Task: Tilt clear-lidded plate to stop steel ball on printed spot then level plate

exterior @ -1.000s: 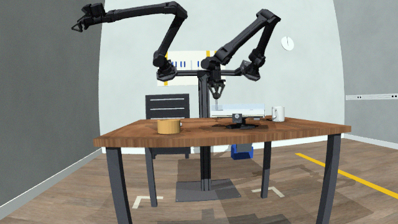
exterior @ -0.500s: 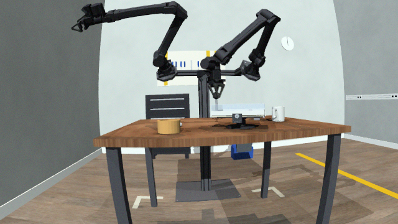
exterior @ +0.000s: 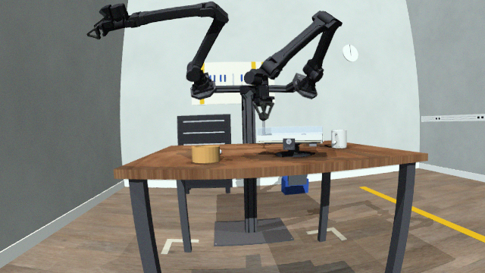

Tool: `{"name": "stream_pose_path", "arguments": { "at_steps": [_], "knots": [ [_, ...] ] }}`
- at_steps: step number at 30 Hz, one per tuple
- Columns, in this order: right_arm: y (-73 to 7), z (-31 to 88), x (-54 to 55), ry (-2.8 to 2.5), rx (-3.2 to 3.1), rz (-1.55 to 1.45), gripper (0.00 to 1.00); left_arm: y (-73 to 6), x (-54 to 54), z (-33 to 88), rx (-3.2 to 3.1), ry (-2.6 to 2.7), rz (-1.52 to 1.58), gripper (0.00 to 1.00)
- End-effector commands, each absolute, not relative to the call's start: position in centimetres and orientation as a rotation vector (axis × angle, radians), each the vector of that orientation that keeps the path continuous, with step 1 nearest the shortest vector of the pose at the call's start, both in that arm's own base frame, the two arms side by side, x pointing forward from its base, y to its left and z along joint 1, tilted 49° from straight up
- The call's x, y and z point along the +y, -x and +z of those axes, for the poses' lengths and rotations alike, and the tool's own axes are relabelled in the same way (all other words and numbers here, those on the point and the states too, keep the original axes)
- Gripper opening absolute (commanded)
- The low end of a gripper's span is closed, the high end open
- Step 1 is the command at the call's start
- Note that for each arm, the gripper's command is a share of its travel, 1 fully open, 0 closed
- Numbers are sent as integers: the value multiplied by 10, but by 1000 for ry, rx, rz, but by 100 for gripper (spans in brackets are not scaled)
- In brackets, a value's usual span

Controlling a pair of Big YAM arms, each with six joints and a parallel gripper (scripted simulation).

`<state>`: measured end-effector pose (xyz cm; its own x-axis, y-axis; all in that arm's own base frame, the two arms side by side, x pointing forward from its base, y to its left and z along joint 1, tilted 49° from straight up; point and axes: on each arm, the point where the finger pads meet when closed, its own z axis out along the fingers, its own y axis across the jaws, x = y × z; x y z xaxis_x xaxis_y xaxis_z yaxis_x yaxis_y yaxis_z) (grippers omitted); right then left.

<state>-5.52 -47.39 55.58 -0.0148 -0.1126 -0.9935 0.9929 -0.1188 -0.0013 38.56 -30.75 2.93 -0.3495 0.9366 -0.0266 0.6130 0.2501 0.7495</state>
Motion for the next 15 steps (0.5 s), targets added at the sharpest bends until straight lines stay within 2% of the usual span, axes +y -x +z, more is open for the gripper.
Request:
{"name": "stream_pose_path", "arguments": {
  "at_steps": [1, 15],
  "knots": [
    [63, 592, -462, -1157, 1011, -1400, 100, -388, -338, 38, 2008, -1431, 871, 0],
    [63, 592, -462, -1157, 1011, -1400, 100, -388, -338, 50, 2002, -1411, 857, 0]
  ]
}}
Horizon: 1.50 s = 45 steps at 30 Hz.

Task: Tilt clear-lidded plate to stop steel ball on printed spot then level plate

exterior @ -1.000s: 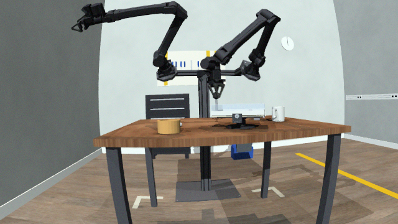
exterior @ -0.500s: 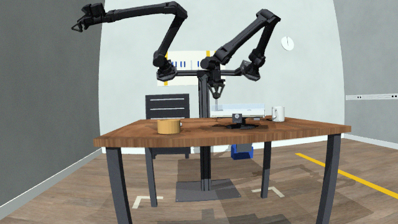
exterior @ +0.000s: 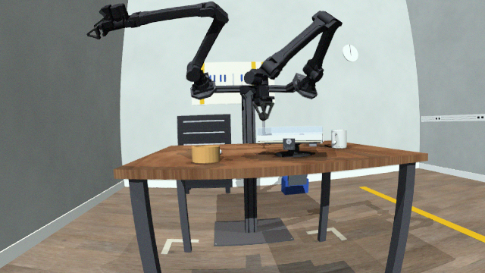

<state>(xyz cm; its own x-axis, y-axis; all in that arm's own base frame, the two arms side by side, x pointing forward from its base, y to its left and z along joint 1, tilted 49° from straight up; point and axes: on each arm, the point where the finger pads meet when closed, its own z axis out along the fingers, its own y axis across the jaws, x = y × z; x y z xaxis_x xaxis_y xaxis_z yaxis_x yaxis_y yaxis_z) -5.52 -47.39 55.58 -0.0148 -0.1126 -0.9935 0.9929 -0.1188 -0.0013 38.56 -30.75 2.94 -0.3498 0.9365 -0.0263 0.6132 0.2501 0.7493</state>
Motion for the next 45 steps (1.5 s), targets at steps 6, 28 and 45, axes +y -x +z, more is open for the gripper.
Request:
{"name": "stream_pose_path", "arguments": {
  "at_steps": [6, 28, 45],
  "knots": [
    [63, 592, -462, -1157, 1011, -1400, 100, -388, -301, 47, 2033, -1380, 874, 0],
    [63, 592, -462, -1157, 1011, -1400, 100, -392, -297, 34, 2036, -1383, 878, 0],
    [63, 592, -462, -1157, 1011, -1400, 100, -391, -293, 26, 2040, -1396, 888, 0]
  ]
}}
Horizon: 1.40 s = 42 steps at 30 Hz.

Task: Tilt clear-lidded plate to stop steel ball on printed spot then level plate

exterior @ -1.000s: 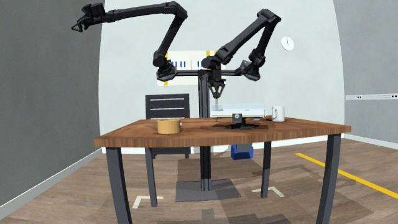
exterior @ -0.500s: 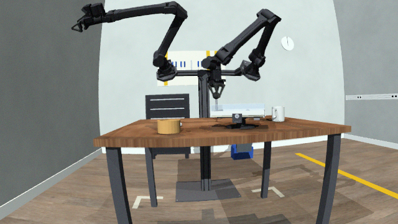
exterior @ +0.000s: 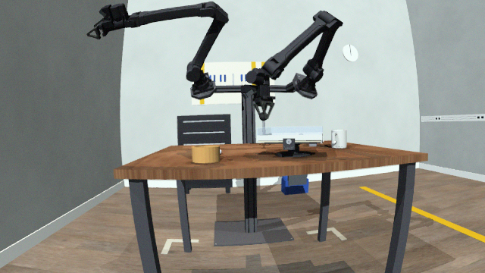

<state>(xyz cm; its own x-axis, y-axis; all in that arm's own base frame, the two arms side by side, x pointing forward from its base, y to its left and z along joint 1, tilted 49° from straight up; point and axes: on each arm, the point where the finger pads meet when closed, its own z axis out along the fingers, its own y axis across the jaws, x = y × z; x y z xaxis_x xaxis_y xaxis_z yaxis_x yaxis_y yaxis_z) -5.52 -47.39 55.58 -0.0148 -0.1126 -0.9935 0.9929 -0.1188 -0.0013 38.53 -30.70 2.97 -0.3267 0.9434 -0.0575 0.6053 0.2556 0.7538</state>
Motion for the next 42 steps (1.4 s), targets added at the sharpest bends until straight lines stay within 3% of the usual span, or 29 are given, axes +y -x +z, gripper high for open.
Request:
{"name": "stream_pose_path", "arguments": {
  "at_steps": [1, 42],
  "knots": [
    [63, 592, -462, -1157, 1011, -1400, 100, -391, -293, 26, 2041, -1397, 889, 0],
    [63, 592, -462, -1157, 1011, -1400, 100, -391, -292, 18, 2045, -1408, 895, 0]
  ]
}}
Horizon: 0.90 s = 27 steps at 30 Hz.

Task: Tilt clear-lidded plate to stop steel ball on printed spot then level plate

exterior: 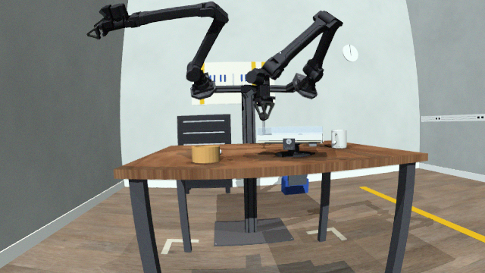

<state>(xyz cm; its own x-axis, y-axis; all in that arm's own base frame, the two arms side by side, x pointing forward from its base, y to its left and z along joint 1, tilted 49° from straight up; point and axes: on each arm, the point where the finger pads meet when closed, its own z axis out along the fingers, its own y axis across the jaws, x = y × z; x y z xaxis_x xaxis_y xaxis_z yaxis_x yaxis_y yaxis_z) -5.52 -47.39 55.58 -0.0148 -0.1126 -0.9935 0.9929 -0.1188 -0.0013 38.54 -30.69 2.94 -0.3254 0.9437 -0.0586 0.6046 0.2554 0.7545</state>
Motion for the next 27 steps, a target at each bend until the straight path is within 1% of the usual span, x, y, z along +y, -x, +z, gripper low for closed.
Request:
{"name": "stream_pose_path", "arguments": {
  "at_steps": [1, 27],
  "knots": [
    [63, 592, -462, -1157, 1011, -1400, 100, -391, -292, 18, 2045, -1408, 895, 0],
    [63, 592, -462, -1157, 1011, -1400, 100, -398, -304, 23, 2051, -1394, 888, 0]
  ]
}}
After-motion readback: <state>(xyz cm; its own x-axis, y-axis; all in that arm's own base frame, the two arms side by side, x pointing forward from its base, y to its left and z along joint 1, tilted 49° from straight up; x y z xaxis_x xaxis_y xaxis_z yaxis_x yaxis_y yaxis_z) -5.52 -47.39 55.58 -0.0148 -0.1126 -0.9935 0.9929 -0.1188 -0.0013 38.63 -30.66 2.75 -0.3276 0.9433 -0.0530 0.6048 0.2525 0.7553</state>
